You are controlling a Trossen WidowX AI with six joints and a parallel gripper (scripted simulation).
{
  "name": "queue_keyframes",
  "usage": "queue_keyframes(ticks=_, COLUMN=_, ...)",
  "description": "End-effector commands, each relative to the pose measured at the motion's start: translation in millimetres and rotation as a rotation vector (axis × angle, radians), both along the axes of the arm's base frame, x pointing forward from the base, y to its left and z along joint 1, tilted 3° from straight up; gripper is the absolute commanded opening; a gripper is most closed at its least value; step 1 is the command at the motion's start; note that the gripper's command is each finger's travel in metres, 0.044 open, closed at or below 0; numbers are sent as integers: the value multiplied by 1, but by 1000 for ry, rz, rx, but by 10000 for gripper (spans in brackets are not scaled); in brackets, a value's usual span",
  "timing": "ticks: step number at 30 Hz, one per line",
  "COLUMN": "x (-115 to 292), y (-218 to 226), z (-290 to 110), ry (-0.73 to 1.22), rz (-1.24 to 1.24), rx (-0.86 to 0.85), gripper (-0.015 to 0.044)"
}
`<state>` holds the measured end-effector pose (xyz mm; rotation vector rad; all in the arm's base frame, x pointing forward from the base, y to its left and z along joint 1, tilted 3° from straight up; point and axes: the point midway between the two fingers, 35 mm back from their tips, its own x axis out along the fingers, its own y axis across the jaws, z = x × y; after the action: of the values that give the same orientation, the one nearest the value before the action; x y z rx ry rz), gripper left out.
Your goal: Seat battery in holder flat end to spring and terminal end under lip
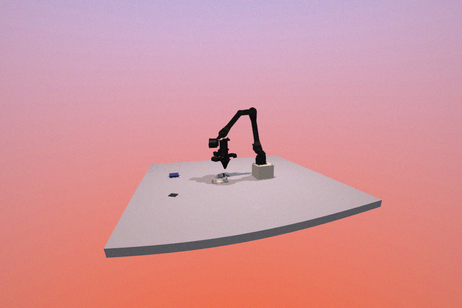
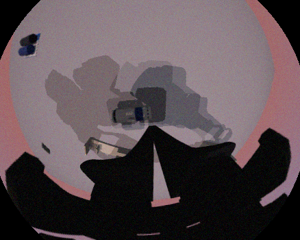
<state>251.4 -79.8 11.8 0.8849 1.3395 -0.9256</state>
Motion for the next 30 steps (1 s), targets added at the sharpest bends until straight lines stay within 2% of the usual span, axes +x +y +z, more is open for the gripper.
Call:
queue_keyframes(ticks=1, x=7, y=0, z=32, ry=-28, rz=-3, rx=-9, gripper=0)
queue_keyframes(ticks=5, x=5, y=2, z=66, ry=-26, rz=-4, rx=-10, gripper=0)
queue_keyframes(ticks=16, x=6, y=3, z=67, ry=-34, rz=-1, rx=-9, gripper=0)
queue_keyframes(ticks=17, x=6, y=3, z=67, ry=-34, rz=-15, rx=-9, gripper=26)
queue_keyframes(ticks=19, x=8, y=3, z=61, ry=-39, rz=-133, rx=-5, gripper=79)
queue_keyframes(ticks=25, x=18, y=4, z=37, ry=-59, rz=-690, rx=11, gripper=236)
queue_keyframes(ticks=30, x=24, y=6, z=16, ry=-75, rz=-1153, rx=24, gripper=239)
